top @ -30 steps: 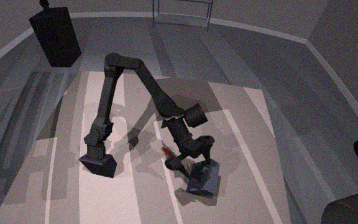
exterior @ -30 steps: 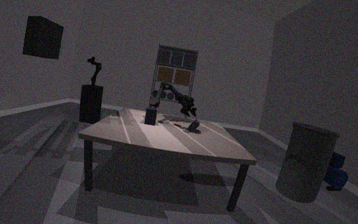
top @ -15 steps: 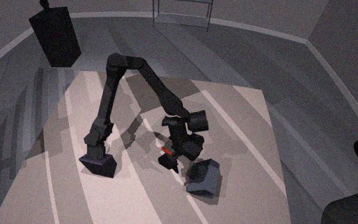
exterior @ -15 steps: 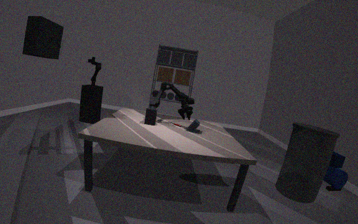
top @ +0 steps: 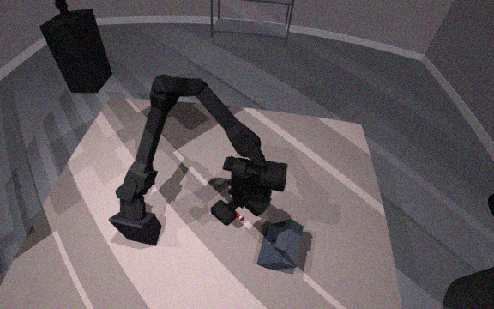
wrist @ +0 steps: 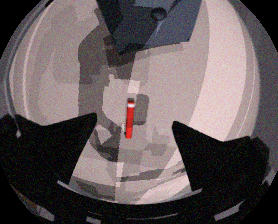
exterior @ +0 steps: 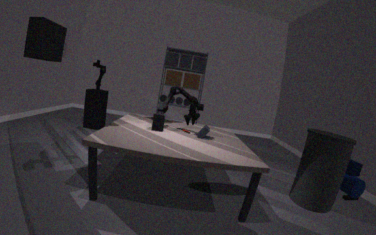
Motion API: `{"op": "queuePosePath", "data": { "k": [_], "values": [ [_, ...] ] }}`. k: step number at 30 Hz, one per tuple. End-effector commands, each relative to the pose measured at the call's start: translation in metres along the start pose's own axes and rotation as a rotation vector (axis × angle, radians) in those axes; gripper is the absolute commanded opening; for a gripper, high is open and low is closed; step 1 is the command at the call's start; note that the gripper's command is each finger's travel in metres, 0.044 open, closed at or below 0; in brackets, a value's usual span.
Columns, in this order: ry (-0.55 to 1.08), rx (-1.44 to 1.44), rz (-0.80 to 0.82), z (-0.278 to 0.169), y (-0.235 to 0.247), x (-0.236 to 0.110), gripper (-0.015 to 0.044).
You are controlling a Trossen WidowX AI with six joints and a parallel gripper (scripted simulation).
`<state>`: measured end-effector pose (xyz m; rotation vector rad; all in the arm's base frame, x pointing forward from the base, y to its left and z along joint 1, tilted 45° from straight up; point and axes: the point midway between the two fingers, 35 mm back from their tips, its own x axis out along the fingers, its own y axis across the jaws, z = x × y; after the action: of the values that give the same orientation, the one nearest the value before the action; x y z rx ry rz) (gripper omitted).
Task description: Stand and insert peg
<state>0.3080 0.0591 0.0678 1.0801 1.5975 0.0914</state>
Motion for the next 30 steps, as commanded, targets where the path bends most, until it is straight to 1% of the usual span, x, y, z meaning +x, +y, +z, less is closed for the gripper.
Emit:
{"op": "queuePosePath", "data": {
  "k": [1,6,30],
  "values": [
    [0.043,-0.009,0.032,-0.006,0.005,-0.003,0.0440],
    [0.043,-0.009,0.031,-0.006,0.006,-0.001,0.0440],
    [0.043,-0.010,0.029,-0.005,0.007,0.038,0.0440]
  ]
}}
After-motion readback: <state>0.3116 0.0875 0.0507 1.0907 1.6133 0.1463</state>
